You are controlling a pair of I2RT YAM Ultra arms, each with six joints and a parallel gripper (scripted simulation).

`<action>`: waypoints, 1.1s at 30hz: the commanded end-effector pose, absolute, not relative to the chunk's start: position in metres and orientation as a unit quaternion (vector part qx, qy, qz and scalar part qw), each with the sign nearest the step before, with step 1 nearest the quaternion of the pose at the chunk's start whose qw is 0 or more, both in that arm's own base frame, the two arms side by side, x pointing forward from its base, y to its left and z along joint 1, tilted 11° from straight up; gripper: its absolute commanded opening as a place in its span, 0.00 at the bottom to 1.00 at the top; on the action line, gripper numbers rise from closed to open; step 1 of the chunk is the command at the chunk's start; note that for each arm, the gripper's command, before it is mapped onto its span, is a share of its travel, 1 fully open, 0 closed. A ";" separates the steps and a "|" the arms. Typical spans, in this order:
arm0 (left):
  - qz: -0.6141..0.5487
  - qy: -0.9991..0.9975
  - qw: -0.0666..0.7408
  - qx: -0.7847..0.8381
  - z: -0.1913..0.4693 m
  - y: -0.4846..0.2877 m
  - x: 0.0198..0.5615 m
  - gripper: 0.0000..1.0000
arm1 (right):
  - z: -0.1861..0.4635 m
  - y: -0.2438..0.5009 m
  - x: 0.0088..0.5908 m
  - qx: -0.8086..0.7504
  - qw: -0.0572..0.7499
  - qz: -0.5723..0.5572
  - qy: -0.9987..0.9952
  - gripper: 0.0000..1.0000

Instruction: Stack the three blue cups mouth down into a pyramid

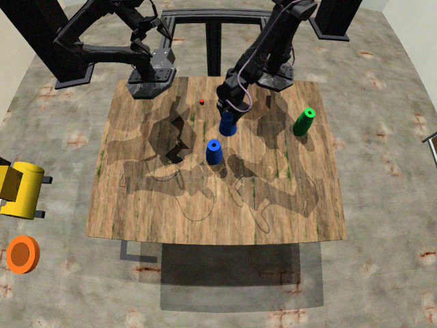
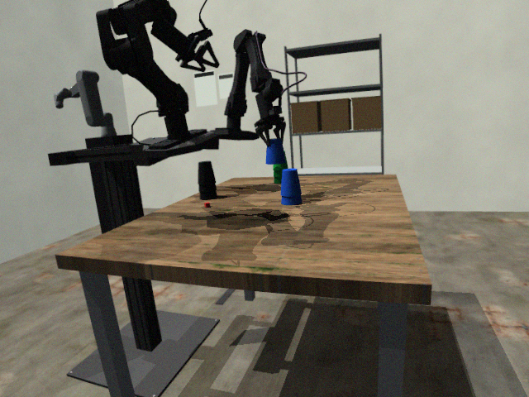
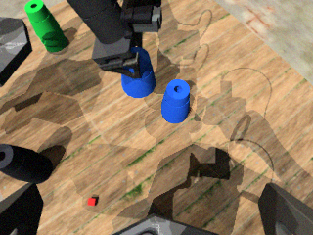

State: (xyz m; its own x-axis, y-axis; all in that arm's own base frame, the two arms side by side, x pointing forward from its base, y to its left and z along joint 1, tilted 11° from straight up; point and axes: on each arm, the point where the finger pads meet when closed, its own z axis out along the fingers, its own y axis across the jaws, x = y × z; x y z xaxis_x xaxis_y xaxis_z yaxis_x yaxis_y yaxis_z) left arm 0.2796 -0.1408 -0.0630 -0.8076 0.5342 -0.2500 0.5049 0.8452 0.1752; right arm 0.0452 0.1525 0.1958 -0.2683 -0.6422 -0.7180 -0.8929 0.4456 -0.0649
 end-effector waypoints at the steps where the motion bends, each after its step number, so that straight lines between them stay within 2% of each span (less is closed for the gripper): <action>1: 0.048 0.946 0.157 0.279 -0.063 -0.149 0.283 0.00 | 0.202 0.151 0.048 -0.492 0.357 0.178 0.774 1.00; 15: 0.044 0.946 0.162 0.277 -0.067 -0.153 0.288 0.00 | 0.202 0.151 0.048 -0.492 0.357 0.178 0.774 1.00; 33: 0.044 0.946 0.158 0.278 -0.104 -0.141 0.286 0.00 | 0.202 0.151 0.048 -0.492 0.357 0.178 0.774 1.00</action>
